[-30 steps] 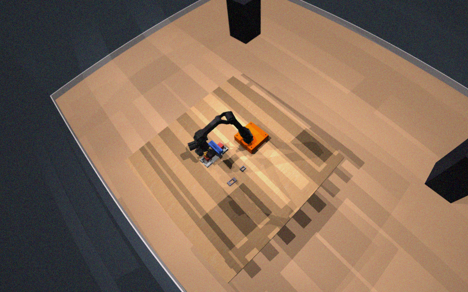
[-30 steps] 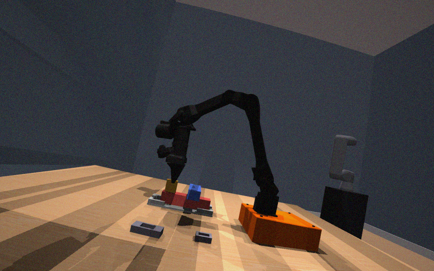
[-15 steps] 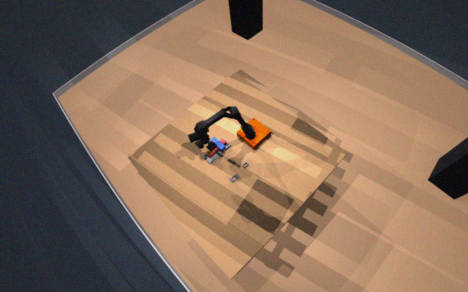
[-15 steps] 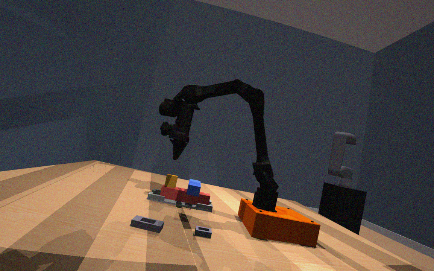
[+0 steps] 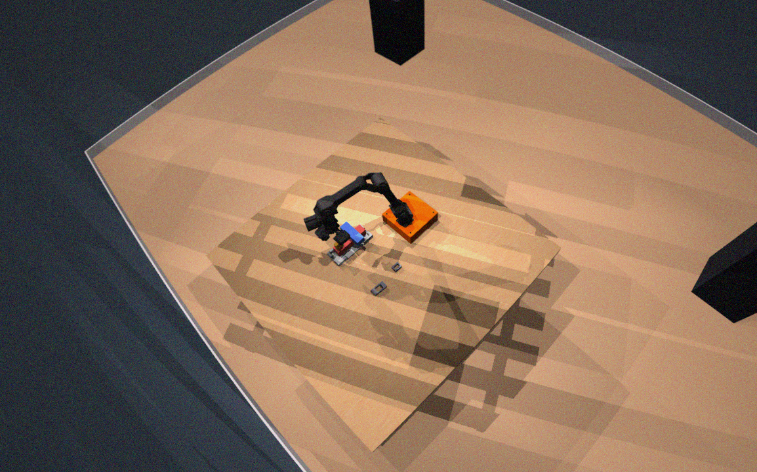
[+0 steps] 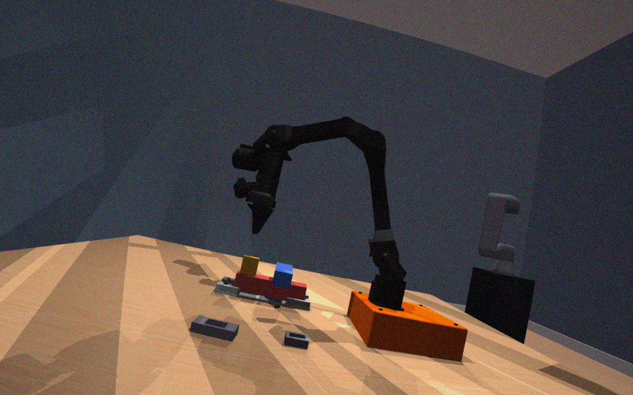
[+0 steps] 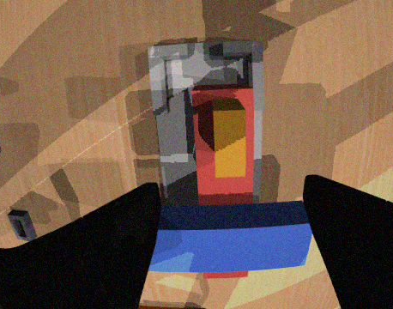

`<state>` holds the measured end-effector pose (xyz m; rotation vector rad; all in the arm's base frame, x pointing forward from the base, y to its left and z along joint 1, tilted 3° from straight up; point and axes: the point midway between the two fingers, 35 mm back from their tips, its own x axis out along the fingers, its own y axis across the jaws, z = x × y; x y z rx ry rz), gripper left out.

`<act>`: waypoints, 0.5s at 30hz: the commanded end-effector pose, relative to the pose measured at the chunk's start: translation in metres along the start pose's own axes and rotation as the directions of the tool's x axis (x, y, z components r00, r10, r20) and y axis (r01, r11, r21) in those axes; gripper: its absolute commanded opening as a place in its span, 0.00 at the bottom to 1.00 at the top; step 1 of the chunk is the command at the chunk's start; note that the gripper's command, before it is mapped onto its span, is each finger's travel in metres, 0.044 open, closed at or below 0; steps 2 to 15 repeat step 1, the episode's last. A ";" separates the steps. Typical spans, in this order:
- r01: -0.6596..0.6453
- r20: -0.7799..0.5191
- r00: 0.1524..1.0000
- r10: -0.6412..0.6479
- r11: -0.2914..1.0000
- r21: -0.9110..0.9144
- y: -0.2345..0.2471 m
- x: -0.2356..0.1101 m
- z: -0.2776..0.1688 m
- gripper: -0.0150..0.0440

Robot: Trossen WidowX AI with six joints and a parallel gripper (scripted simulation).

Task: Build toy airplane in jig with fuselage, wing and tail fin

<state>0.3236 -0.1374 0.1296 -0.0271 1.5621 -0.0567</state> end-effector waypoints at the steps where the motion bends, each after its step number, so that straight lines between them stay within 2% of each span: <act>1: 0.004 -0.002 1.000 -0.004 1.000 0.004 0.000 -0.001 0.000 0.69; 15: 0.004 -0.002 1.000 -0.004 1.000 0.004 0.000 -0.001 0.000 0.69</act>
